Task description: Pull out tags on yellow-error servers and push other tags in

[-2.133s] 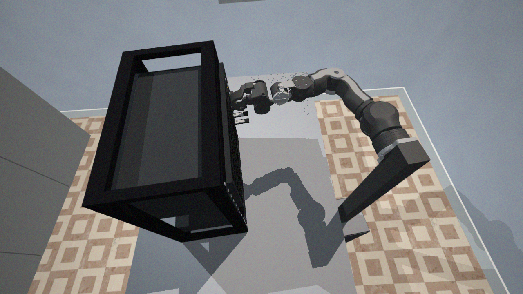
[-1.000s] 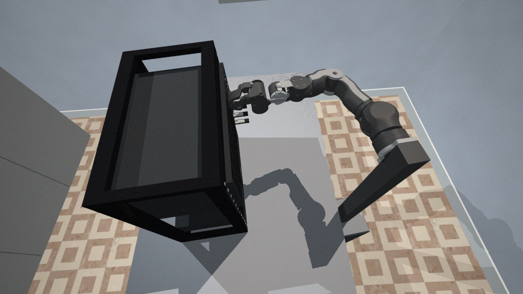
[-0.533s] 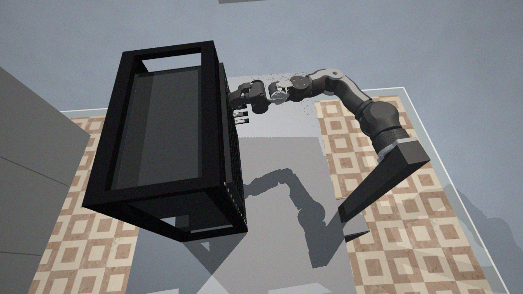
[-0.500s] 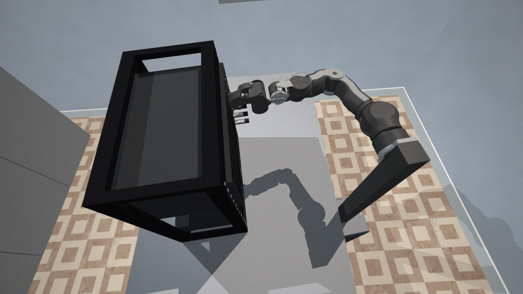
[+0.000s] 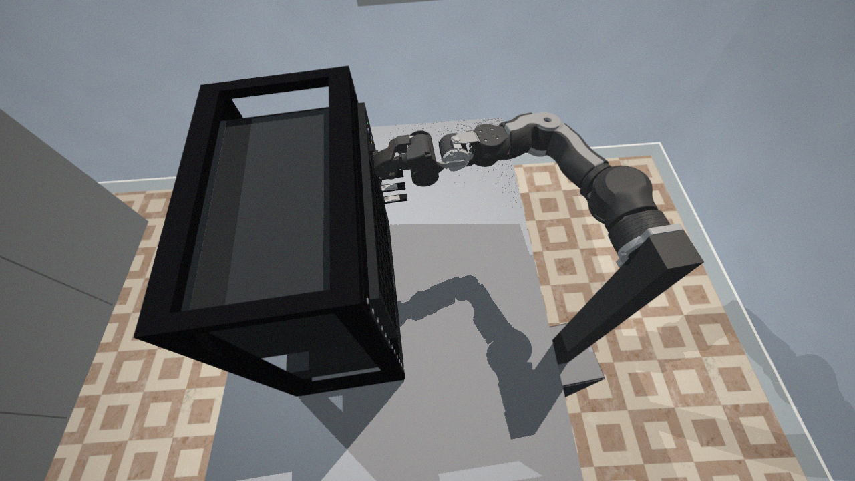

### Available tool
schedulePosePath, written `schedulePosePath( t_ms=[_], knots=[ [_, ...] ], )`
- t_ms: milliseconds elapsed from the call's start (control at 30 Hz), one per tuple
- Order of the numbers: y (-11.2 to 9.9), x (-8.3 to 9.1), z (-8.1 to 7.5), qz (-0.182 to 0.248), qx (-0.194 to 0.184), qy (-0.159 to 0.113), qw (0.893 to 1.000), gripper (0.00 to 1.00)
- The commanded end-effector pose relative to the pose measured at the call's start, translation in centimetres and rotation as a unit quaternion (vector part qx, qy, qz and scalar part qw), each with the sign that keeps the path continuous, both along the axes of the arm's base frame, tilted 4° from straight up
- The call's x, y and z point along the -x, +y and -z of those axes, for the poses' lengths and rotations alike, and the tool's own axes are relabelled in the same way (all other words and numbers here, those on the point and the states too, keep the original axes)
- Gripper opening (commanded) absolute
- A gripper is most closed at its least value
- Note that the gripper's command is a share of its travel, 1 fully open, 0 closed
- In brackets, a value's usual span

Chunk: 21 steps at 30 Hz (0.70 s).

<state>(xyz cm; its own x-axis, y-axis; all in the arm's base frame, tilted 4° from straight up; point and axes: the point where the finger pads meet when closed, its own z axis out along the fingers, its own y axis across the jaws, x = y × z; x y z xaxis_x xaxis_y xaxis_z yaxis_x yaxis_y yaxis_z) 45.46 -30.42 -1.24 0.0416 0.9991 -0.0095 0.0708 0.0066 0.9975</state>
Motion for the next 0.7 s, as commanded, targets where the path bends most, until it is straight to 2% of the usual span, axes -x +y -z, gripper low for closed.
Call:
schedulePosePath(
  t_ms=[0,567,667],
  knots=[
    [-0.01,0.01,-0.34,-0.001,0.000,-0.003,1.000,0.00],
    [0.01,0.02,-0.34,-0.001,0.000,-0.003,1.000,0.00],
    [-0.17,0.55,-0.40,0.003,0.001,-0.003,1.000,0.00]
  ],
)
